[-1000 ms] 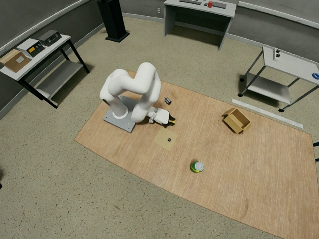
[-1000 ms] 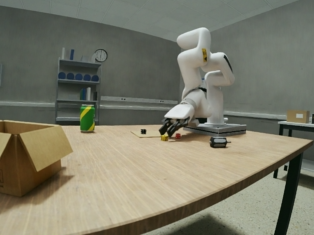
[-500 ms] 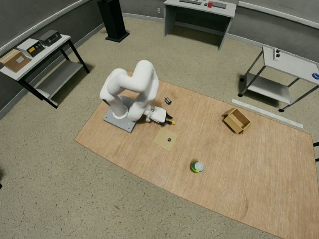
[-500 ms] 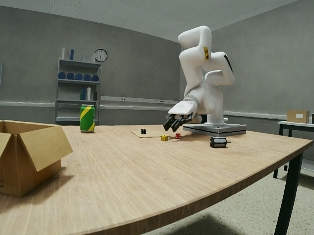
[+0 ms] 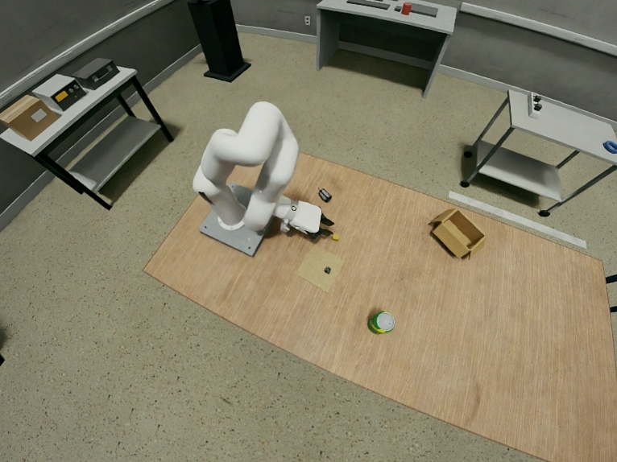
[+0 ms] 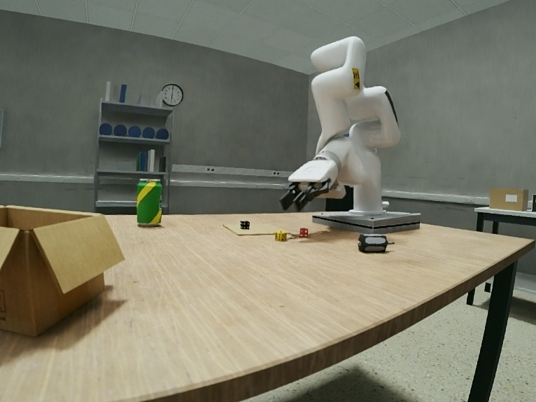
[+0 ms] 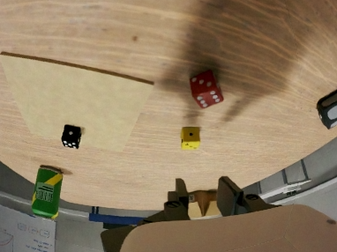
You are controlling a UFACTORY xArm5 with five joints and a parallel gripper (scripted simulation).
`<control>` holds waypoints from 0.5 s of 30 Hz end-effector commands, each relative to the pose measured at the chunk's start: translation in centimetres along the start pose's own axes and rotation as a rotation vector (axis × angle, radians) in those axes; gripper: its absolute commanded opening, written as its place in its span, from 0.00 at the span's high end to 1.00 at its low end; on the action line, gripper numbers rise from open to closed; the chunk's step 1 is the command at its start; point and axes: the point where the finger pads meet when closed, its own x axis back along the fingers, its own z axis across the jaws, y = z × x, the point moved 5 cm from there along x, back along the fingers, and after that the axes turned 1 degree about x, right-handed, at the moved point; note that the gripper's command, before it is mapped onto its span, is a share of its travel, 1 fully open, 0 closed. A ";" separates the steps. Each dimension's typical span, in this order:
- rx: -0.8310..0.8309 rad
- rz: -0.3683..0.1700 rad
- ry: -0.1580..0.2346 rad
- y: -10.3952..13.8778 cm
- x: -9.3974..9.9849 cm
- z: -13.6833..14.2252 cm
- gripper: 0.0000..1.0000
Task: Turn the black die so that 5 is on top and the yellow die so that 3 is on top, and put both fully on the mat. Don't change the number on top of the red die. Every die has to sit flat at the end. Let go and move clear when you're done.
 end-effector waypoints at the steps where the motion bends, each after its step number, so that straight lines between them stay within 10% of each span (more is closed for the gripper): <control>1: 0.000 0.008 0.004 2.0 1.3 0.0 0.64; 15: -0.001 0.029 0.005 2.5 1.4 0.0 0.64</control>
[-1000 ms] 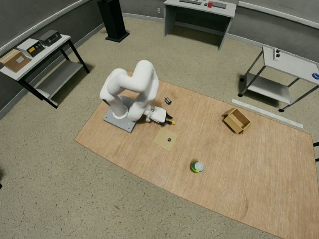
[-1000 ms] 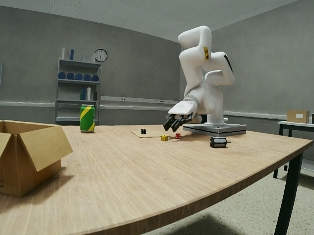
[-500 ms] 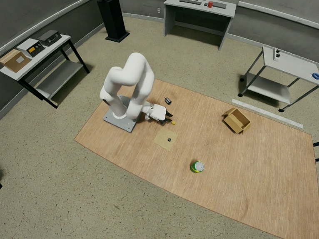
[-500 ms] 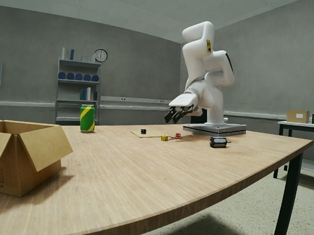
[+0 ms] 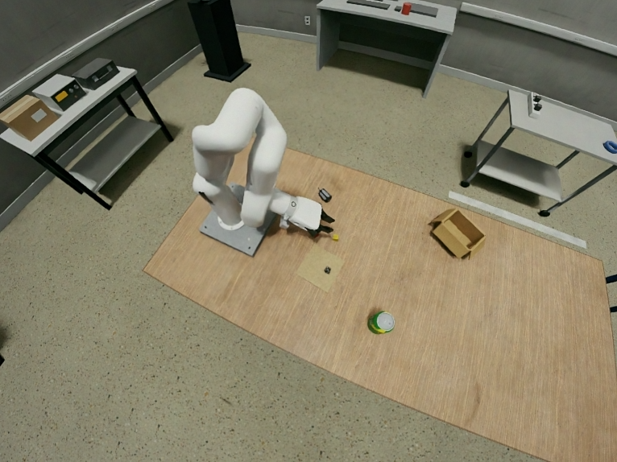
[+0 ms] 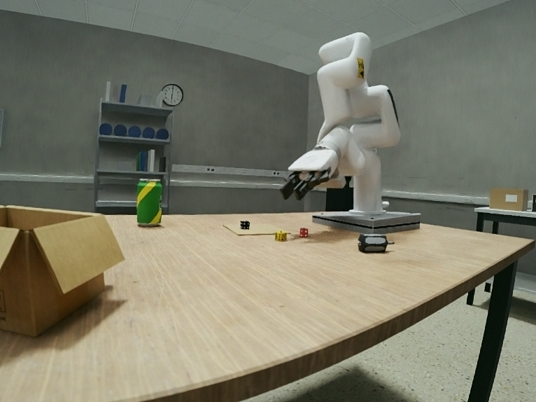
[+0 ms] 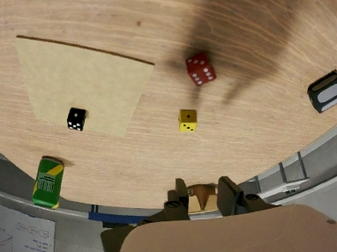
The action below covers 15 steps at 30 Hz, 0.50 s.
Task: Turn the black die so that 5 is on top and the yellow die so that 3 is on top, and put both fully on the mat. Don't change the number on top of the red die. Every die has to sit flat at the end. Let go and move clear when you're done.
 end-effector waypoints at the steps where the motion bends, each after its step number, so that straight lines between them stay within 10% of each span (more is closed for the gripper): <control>1: -0.001 0.028 0.002 0.5 -0.2 0.0 0.64; 15: -0.010 0.265 0.015 2.7 -0.9 -0.1 0.64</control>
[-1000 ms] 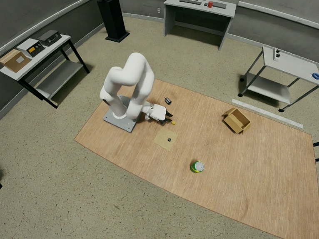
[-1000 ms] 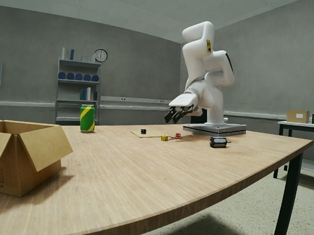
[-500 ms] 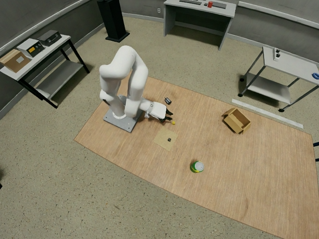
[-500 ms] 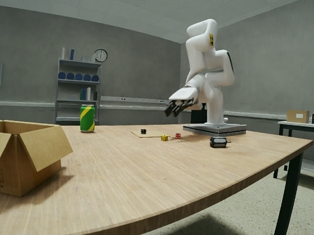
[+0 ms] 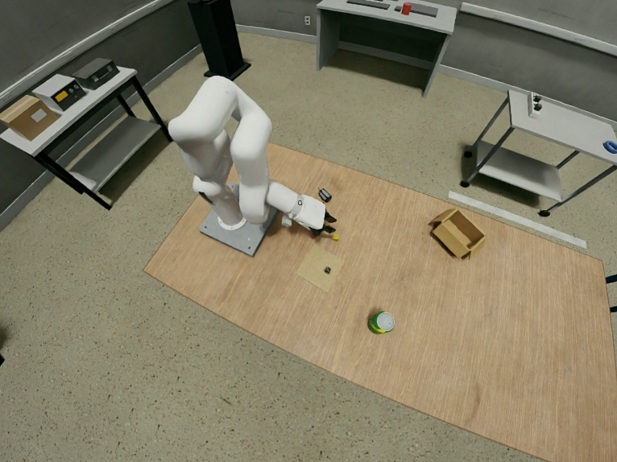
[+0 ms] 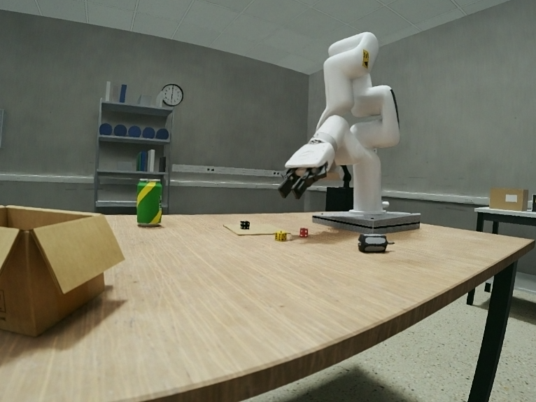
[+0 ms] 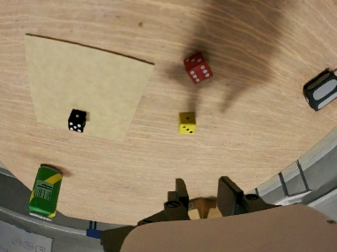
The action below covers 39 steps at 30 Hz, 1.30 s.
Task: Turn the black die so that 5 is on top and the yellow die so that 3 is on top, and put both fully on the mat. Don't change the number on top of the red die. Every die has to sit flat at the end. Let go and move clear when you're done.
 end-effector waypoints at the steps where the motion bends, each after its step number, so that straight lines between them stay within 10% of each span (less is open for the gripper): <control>1: -0.006 0.172 0.009 1.7 -0.5 -0.1 0.64; 39: -0.047 0.806 0.024 8.3 -3.3 -0.4 0.64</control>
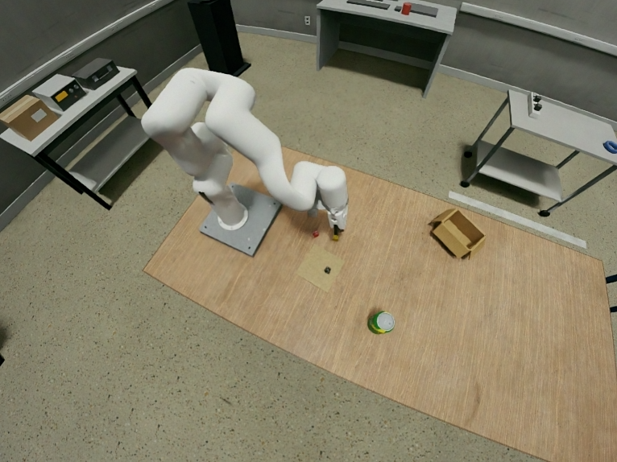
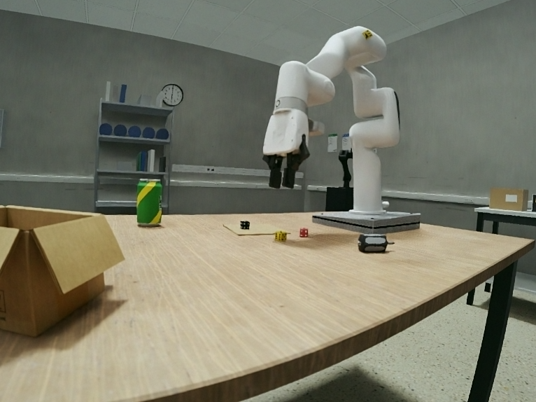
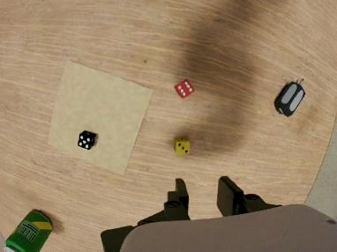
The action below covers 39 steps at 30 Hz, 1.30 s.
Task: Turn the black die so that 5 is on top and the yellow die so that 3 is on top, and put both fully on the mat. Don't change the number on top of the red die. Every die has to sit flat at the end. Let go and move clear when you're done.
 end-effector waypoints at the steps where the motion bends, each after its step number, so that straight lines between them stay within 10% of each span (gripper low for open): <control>1: -0.010 0.152 0.001 1.8 0.1 0.0 0.64; 9: -0.012 0.177 0.001 2.0 0.1 0.0 0.64; 10: -0.012 0.177 0.001 2.0 0.1 0.0 0.00; 21: -0.010 0.177 0.001 2.0 0.1 0.0 0.00; 29: 0.201 0.176 0.020 -0.4 -4.0 0.0 0.00; 30: 0.201 0.176 0.020 -0.4 -4.0 0.0 0.64; 39: 0.201 0.176 0.020 -0.4 -4.0 0.0 0.64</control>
